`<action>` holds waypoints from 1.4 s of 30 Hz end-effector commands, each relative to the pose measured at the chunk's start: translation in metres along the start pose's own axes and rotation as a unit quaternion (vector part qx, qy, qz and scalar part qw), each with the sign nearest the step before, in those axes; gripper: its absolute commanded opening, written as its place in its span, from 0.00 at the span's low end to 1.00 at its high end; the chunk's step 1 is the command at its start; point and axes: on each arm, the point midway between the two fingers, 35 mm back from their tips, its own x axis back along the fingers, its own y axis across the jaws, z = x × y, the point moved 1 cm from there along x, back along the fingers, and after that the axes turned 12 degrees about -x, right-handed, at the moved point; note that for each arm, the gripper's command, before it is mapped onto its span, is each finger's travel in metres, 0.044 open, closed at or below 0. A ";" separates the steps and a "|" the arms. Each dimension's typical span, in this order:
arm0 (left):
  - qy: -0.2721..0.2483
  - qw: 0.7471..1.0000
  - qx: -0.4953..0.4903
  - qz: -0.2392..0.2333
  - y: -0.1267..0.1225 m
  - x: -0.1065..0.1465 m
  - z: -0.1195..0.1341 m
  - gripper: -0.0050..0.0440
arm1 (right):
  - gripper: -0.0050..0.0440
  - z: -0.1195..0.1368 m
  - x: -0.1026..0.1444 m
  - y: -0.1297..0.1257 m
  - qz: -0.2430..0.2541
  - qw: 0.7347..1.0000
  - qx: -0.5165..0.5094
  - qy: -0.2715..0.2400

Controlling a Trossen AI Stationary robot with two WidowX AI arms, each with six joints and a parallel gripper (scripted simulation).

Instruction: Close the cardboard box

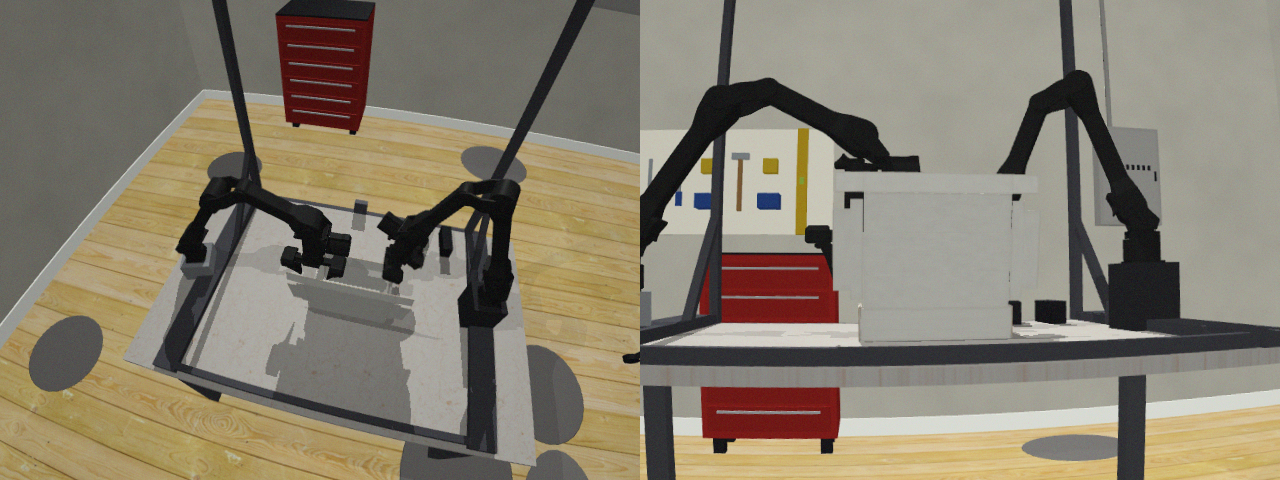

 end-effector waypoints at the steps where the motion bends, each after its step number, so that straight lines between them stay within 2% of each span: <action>1: 0.008 1.000 0.002 -0.004 0.001 0.004 0.005 0.10 | 1.00 0.000 0.010 -0.002 0.014 1.000 0.000 -0.003; 6: 0.008 1.000 0.002 -0.004 0.001 0.004 0.005 0.10 | 1.00 0.000 0.008 -0.003 0.014 1.000 0.000 -0.003; 12: 0.008 1.000 0.002 -0.004 0.001 0.004 0.005 0.10 | 1.00 0.000 -0.039 -0.004 0.014 1.000 0.000 -0.003; 27: 0.008 1.000 0.002 -0.004 0.001 0.004 0.005 0.10 | 1.00 0.000 -0.041 -0.004 0.014 1.000 0.000 -0.003; 42: 0.008 1.000 0.002 -0.004 0.001 0.004 0.005 0.10 | 1.00 0.000 -0.061 -0.004 0.014 1.000 0.000 -0.003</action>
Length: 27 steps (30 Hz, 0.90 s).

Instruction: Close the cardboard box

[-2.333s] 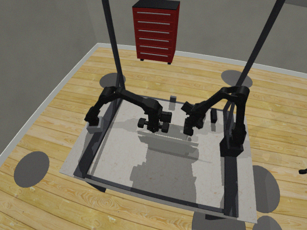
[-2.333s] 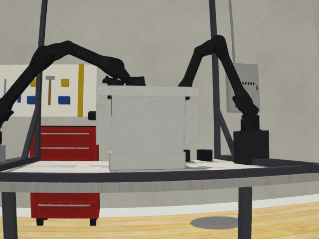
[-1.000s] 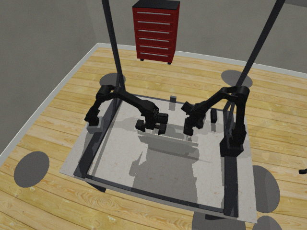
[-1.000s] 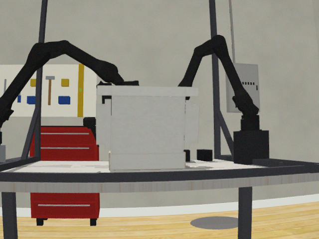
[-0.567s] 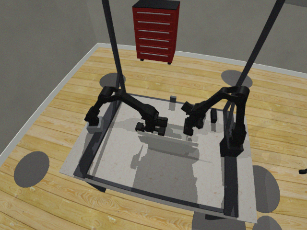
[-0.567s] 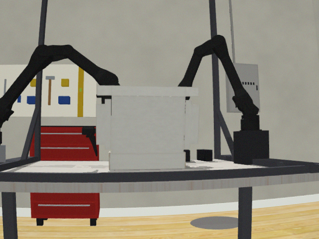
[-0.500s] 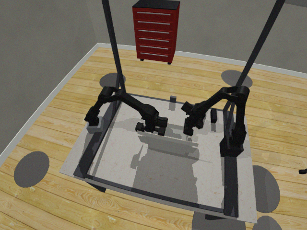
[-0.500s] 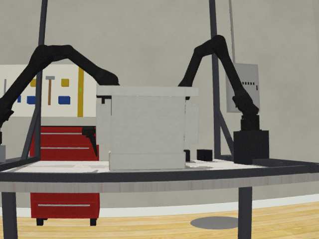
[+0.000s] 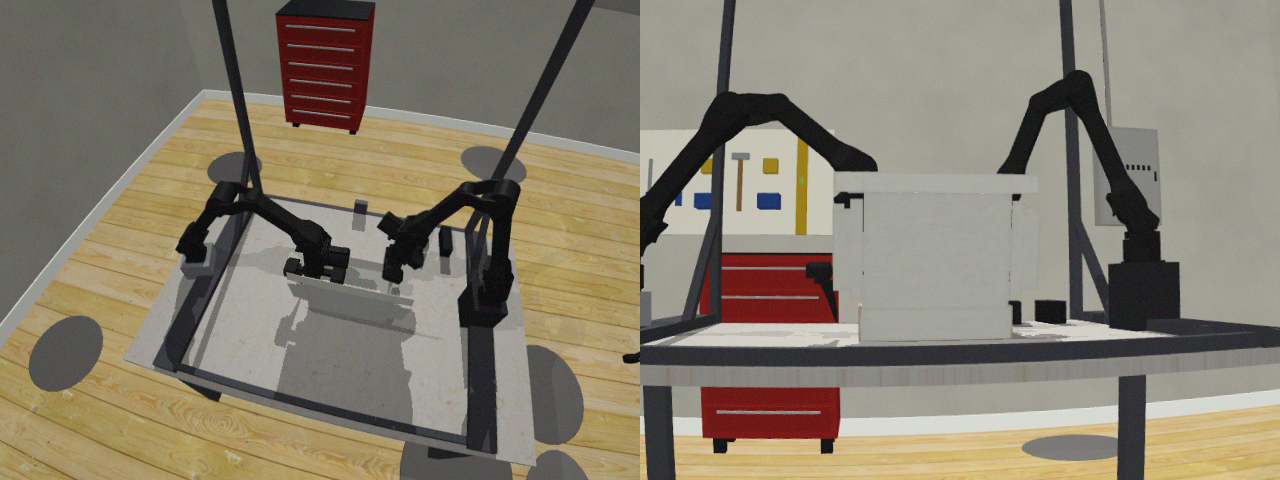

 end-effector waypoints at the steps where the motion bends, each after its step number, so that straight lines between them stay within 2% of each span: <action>1: 0.008 1.000 0.002 -0.004 0.001 0.004 0.005 0.10 | 1.00 0.000 -0.003 -0.002 0.006 1.000 0.000 -0.001; 12: 0.008 1.000 0.002 -0.004 0.001 0.004 0.005 0.10 | 1.00 0.000 -0.006 -0.001 0.006 1.000 0.000 -0.001; 25: 0.008 1.000 0.002 -0.004 0.001 0.004 0.005 0.10 | 0.37 0.000 -0.006 -0.001 0.006 1.000 0.000 -0.001; 27: 0.008 1.000 0.002 -0.004 0.001 0.004 0.005 0.10 | 0.37 0.000 -0.006 -0.001 0.006 1.000 0.000 -0.001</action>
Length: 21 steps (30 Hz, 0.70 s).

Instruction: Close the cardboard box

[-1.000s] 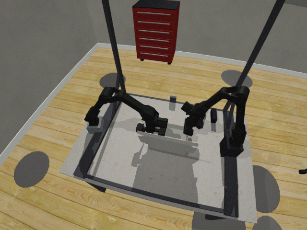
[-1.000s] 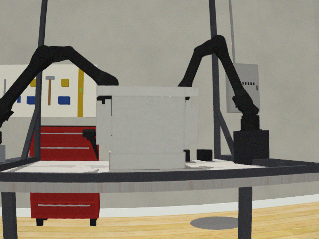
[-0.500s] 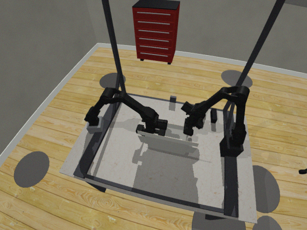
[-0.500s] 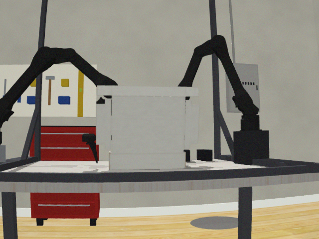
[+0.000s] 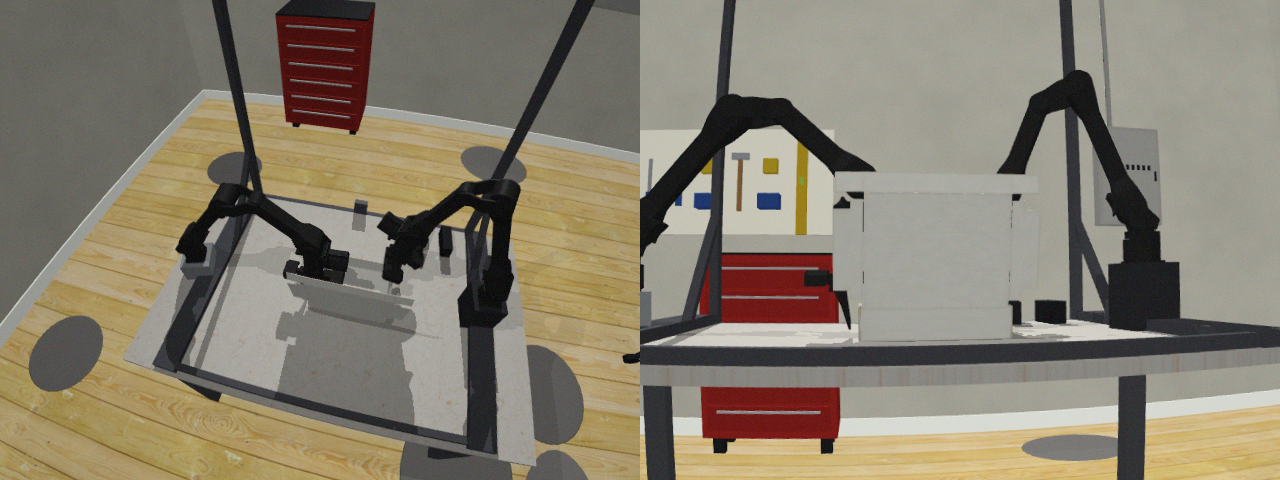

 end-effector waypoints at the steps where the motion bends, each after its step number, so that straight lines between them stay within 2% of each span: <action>1: 0.008 1.000 0.002 -0.004 0.001 0.004 0.005 0.10 | 0.35 -0.001 0.009 -0.005 0.014 1.000 0.000 -0.003; 15: 0.008 1.000 0.002 -0.004 0.001 0.004 0.005 0.10 | 0.16 -0.001 0.009 -0.005 0.014 1.000 0.000 -0.003; 21: 0.007 1.000 0.002 -0.005 0.001 0.004 0.004 0.10 | 0.14 -0.001 0.009 -0.005 0.013 1.000 0.000 -0.002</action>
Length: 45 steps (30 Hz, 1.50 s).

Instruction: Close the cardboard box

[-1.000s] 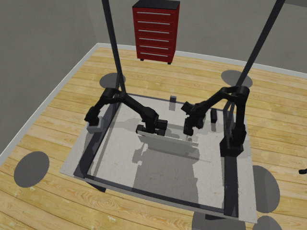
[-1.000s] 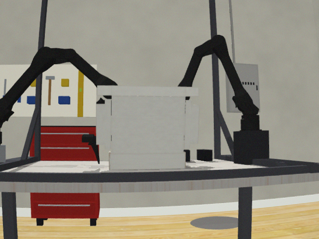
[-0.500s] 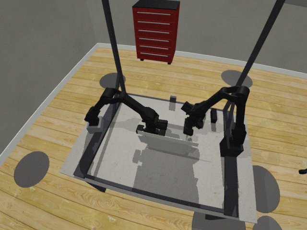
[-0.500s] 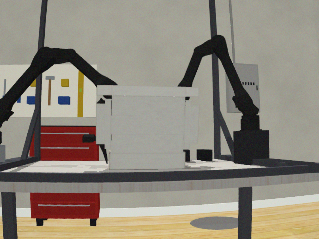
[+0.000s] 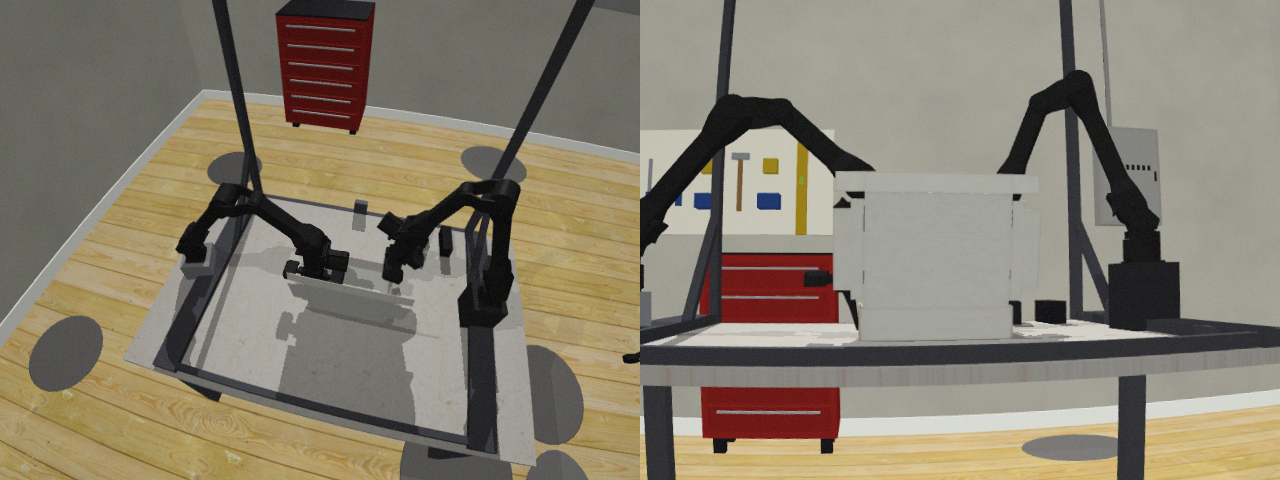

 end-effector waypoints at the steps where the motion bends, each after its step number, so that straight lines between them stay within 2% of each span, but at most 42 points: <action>1: 0.008 1.000 0.002 -0.004 0.001 0.004 0.005 0.10 | 0.14 -0.001 0.010 -0.005 0.015 1.000 0.000 -0.003; 8: 0.008 1.000 0.002 -0.004 0.001 0.004 0.005 0.10 | 0.14 -0.001 0.010 -0.005 0.015 1.000 0.000 -0.003; 11: 0.008 1.000 0.002 -0.004 0.001 0.004 0.005 0.22 | 0.29 -0.001 0.010 -0.005 0.015 1.000 0.000 -0.003; 13: 0.008 1.000 0.002 -0.004 0.001 0.004 0.005 0.22 | 0.29 -0.001 0.010 -0.005 0.015 1.000 0.000 -0.003; 27: 0.008 1.000 0.002 -0.004 0.001 0.004 0.005 0.22 | 0.98 -0.001 0.010 -0.005 0.014 1.000 0.000 -0.003; 28: 0.008 1.000 0.002 -0.004 0.001 0.004 0.005 0.22 | 1.00 -0.001 0.010 -0.005 0.014 1.000 0.000 -0.003; 42: 0.008 1.000 0.002 -0.004 0.001 0.004 0.005 0.22 | 1.00 -0.001 0.010 -0.005 0.014 1.000 0.000 -0.003; 45: 0.008 1.000 0.002 -0.004 0.001 0.004 0.005 0.22 | 1.00 -0.001 0.023 -0.006 0.015 1.000 0.000 -0.003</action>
